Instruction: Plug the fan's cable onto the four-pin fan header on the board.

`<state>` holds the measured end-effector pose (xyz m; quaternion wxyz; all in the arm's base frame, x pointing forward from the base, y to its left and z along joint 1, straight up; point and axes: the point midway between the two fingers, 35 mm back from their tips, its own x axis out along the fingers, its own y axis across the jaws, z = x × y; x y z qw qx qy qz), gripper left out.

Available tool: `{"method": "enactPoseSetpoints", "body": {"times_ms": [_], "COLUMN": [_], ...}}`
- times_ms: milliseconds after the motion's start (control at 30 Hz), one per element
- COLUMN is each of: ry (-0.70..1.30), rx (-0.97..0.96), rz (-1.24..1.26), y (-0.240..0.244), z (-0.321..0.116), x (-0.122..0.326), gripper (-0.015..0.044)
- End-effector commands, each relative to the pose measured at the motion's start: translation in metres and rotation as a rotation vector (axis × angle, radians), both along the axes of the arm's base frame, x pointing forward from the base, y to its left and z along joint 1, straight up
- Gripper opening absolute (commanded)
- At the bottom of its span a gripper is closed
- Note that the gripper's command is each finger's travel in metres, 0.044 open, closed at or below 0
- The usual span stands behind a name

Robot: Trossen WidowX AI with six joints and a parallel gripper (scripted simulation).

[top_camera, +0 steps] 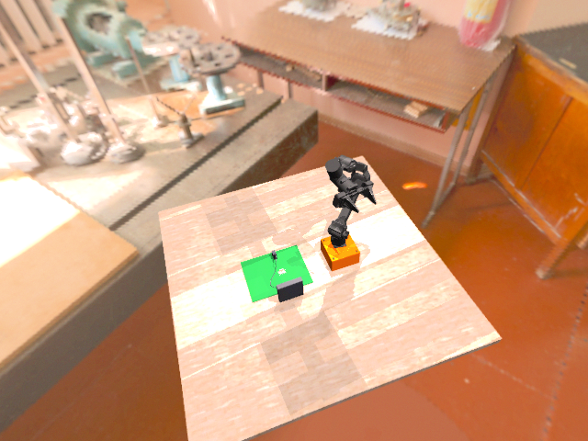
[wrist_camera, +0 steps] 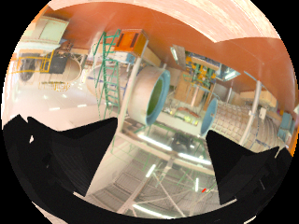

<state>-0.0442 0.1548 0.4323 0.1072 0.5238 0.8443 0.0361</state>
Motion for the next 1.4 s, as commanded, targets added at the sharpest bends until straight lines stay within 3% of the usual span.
{"method": "enactPoseSetpoints", "body": {"times_ms": [0, 733, 1367], "ry": [-0.421, -1.336, -1.897], "rx": [0.029, -0.159, -0.389], "rz": [-0.125, -0.041, 0.538], "y": [0.033, 0.041, -0.014], "z": [-0.021, -0.086, -0.159], "x": [0.067, 0.208, 0.309], "gripper": [0.0440, 0.0440, 0.0440]}}
